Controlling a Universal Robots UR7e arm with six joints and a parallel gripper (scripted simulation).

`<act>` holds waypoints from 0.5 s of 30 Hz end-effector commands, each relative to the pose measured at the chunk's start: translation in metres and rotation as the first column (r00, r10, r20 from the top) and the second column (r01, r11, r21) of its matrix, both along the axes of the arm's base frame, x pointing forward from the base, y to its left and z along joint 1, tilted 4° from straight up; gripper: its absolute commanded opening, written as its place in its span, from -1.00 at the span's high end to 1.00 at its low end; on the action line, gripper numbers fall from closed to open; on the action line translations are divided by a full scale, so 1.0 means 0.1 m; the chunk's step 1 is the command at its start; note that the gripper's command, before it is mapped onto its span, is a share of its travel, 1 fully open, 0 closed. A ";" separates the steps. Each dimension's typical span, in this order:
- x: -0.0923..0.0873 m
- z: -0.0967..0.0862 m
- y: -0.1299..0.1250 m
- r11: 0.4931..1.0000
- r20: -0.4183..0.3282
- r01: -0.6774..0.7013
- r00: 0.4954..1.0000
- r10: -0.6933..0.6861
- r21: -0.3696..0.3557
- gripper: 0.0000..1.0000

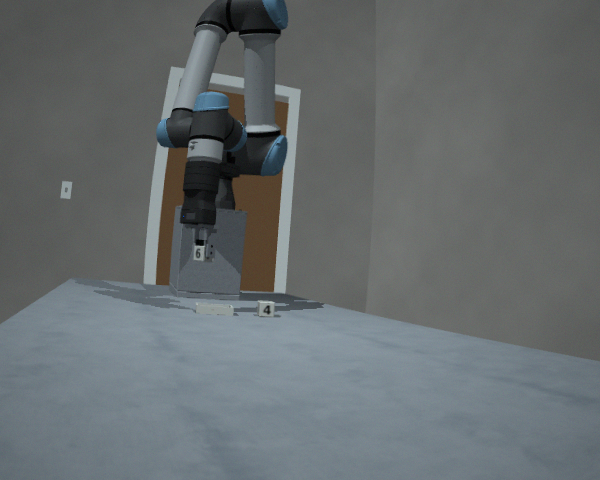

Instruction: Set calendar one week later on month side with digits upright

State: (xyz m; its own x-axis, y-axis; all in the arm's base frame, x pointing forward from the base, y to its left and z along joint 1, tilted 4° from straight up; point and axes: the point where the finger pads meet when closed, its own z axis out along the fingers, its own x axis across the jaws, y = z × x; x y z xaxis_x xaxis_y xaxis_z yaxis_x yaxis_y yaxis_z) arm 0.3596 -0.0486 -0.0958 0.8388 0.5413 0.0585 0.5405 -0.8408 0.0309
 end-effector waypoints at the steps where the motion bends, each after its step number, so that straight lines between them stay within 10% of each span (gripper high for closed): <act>1: -0.01 -0.01 -0.13 0.988 0.001 -0.154 0.988 0.154 -0.011 -0.20; 15: -0.03 -0.03 -0.42 0.881 -0.005 -0.472 0.882 0.472 -0.033 -0.20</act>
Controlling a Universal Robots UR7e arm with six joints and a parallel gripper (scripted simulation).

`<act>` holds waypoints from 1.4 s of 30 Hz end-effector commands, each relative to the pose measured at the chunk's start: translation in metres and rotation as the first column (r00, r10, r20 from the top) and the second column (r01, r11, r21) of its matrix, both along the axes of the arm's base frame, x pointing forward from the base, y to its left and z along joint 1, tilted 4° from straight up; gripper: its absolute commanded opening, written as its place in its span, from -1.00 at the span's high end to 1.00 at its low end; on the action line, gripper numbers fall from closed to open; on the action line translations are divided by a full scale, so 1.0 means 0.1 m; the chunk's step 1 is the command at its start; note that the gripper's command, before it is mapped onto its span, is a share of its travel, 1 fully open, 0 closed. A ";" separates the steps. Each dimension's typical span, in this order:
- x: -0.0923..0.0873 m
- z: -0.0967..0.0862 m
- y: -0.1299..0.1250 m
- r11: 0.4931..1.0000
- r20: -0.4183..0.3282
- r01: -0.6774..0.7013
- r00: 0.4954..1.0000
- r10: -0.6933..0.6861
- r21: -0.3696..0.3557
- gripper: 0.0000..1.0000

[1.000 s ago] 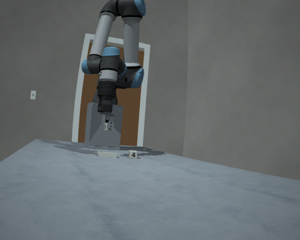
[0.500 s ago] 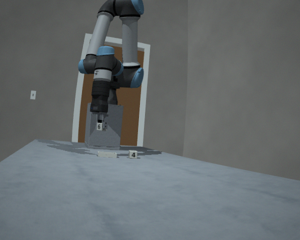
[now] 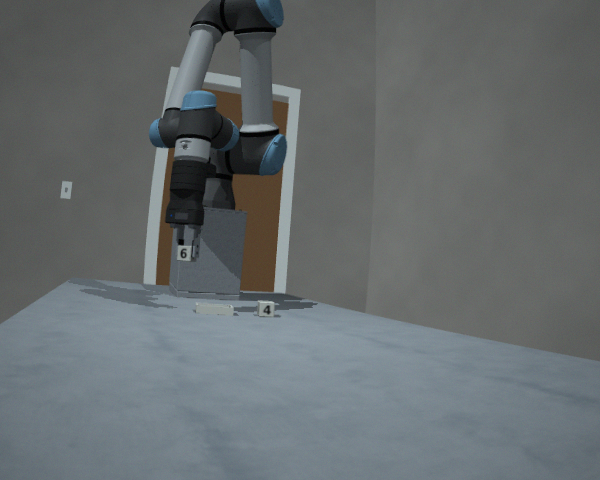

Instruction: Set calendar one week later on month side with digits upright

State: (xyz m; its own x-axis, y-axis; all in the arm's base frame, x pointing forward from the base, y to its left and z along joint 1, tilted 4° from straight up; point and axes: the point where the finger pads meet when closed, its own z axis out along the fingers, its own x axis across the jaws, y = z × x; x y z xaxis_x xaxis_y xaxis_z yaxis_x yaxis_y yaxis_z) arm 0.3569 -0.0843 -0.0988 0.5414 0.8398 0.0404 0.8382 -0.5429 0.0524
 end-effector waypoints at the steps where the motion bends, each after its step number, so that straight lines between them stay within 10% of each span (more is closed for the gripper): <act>1: 0.00 0.00 -0.09 0.995 0.001 -0.101 0.995 0.101 -0.007 -0.20; 15: -0.01 -0.03 -0.40 0.907 -0.003 -0.419 0.908 0.419 -0.029 -0.20; 42: -0.01 -0.03 -0.46 0.880 -0.004 -0.475 0.880 0.475 -0.033 -0.20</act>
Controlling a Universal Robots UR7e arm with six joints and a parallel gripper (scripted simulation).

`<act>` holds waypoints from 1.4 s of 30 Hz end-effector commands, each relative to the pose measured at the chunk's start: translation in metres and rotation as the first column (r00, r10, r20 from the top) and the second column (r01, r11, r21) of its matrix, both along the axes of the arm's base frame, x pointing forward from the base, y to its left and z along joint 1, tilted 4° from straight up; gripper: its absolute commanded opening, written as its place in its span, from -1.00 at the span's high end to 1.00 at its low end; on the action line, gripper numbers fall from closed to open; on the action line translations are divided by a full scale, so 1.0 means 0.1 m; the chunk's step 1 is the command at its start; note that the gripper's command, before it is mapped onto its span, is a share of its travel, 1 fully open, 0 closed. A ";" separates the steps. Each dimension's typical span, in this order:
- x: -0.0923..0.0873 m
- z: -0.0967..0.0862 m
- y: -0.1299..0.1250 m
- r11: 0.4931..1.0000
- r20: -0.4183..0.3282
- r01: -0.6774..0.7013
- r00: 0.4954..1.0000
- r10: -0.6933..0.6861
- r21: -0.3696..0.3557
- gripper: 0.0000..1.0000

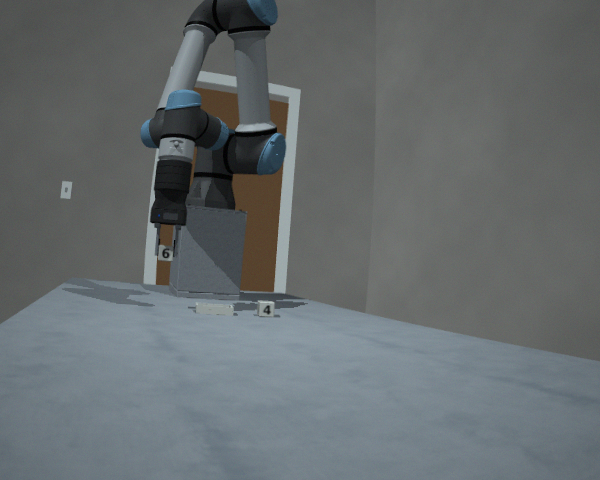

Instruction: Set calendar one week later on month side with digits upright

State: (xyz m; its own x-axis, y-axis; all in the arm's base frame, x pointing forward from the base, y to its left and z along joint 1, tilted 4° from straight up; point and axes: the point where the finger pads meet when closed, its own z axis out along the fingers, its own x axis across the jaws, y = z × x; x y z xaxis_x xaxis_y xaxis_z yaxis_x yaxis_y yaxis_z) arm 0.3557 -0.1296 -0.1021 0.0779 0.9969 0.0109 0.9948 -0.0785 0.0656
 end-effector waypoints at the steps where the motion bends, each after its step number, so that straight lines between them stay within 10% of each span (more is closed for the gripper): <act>1: 0.00 0.00 0.00 1.000 0.001 0.000 1.000 0.000 -0.001 -0.20; 42: 0.05 -0.92 -0.01 1.000 0.001 -0.001 1.000 0.001 0.000 -0.20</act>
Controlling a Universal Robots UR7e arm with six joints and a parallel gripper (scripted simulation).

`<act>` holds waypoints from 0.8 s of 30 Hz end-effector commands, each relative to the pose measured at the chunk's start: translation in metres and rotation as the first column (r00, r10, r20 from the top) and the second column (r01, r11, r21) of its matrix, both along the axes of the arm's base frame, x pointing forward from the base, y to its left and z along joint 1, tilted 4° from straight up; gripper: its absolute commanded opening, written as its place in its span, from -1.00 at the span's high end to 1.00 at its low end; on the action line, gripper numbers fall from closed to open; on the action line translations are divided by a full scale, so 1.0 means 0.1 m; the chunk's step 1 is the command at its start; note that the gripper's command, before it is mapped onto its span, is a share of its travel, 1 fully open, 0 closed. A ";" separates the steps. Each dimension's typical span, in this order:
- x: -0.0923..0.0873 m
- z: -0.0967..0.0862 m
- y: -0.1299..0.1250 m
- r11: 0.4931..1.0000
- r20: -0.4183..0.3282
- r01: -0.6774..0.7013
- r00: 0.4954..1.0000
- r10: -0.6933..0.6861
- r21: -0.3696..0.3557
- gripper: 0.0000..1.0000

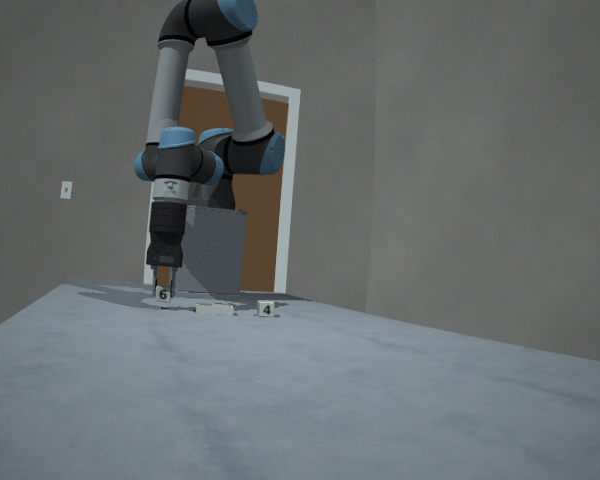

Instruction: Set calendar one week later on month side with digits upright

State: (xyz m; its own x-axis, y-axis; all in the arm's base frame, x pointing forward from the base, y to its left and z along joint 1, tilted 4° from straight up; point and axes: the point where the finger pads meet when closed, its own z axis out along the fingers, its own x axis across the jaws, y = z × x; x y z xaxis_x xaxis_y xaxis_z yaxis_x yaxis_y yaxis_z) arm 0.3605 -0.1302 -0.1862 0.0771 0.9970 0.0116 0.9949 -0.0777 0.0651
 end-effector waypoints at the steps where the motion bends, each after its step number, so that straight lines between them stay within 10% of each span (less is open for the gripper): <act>1: 0.01 -0.07 0.00 1.000 0.002 0.000 1.000 0.000 -0.001 -0.20; 24: 0.01 -0.11 0.00 1.000 0.002 0.000 1.000 0.000 -0.001 -0.20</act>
State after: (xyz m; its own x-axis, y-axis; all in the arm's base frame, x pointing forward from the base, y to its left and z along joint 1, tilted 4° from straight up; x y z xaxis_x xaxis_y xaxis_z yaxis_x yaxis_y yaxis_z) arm 0.3611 -0.1302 -0.1979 0.0770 0.9970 0.0112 0.9948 -0.0776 0.0656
